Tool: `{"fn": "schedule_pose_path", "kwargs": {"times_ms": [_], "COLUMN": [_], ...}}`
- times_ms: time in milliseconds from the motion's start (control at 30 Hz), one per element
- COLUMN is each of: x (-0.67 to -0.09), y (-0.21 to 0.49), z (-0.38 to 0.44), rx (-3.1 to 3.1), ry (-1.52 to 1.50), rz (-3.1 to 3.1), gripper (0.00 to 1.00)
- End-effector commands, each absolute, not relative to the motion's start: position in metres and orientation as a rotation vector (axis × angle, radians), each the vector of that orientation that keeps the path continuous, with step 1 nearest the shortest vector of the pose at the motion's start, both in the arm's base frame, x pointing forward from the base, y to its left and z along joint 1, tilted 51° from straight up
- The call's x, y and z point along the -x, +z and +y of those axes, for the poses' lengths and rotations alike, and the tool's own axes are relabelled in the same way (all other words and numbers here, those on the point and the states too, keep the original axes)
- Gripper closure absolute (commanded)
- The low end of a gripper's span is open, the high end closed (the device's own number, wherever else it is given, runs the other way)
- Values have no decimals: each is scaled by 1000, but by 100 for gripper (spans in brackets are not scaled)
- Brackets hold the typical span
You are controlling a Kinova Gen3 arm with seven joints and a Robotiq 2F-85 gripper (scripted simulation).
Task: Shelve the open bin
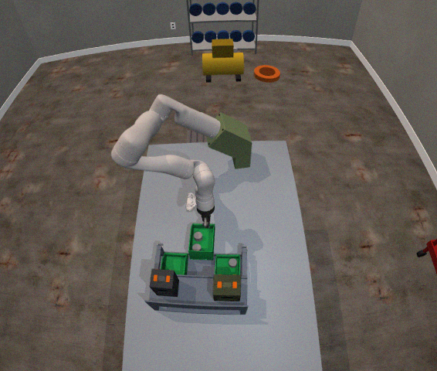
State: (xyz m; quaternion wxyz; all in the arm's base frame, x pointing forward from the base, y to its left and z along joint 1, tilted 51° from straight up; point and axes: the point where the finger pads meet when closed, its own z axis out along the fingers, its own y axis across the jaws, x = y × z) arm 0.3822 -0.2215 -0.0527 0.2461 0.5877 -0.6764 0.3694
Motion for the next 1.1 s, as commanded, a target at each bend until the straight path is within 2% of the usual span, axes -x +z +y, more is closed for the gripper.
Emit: {"fn": "schedule_pose_path", "kwargs": {"times_ms": [0, 1067], "x": [-383, -383], "y": [-52, -43], "z": [-221, -210], "rx": [-1605, -1604], "ry": [1009, 1008], "rz": [-1846, -1846], "gripper": [90, 90]}}
